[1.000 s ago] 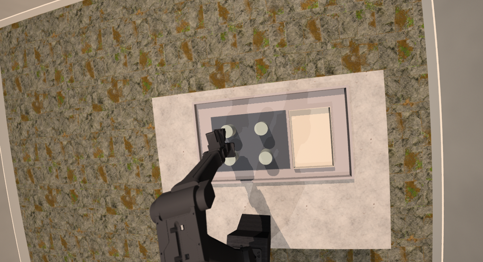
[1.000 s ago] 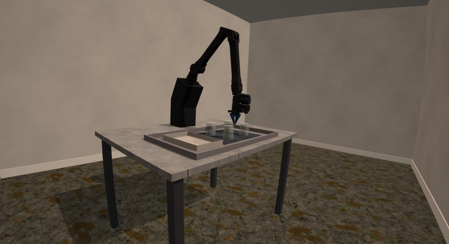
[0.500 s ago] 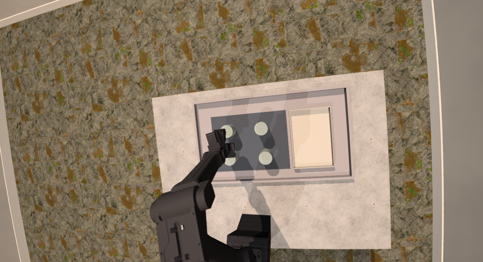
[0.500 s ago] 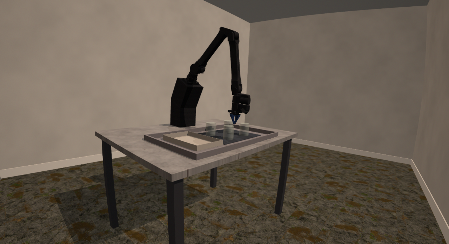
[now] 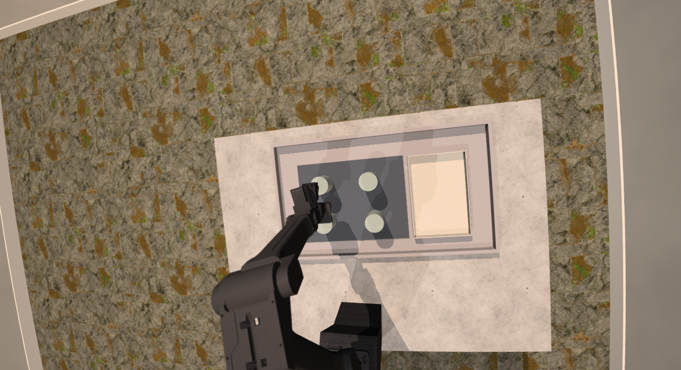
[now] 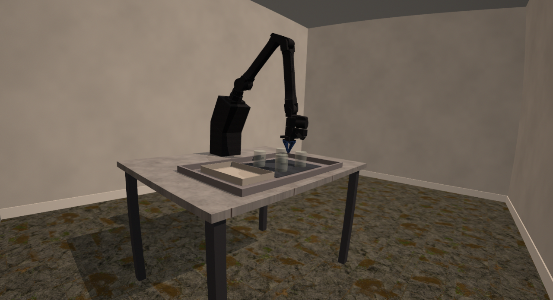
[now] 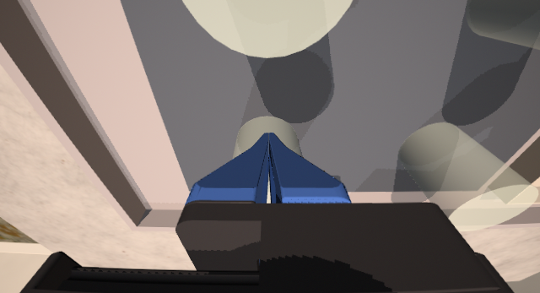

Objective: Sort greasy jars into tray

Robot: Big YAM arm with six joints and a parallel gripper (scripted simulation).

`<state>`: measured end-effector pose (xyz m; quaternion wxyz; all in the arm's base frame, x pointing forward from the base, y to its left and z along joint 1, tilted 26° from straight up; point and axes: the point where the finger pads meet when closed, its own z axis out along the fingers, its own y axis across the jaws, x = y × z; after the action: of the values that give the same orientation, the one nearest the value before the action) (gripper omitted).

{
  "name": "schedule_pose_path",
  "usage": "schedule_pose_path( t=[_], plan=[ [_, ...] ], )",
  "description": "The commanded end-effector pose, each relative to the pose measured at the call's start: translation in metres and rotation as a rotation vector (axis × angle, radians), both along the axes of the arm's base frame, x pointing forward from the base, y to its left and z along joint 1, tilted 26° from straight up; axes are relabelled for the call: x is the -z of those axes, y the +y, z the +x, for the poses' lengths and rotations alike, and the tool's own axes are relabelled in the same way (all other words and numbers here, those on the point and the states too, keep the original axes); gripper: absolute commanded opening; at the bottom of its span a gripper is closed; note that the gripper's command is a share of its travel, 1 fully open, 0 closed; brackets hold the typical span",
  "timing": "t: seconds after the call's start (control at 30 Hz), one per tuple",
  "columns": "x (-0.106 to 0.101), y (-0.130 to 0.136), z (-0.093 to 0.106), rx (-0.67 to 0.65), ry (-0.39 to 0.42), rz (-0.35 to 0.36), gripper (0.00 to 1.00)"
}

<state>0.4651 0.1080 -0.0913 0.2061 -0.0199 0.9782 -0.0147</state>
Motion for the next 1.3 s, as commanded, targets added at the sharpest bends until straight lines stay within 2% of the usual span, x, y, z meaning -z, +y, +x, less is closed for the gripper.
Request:
schedule_pose_path(
  t=[0.0, 1.27],
  plan=[
    [-0.0106, 0.0015, 0.0064, 0.006, -0.034, 0.011, 0.00],
    [-0.0088, 0.0014, 0.0025, 0.006, -0.034, 0.011, 0.00]
  ],
)
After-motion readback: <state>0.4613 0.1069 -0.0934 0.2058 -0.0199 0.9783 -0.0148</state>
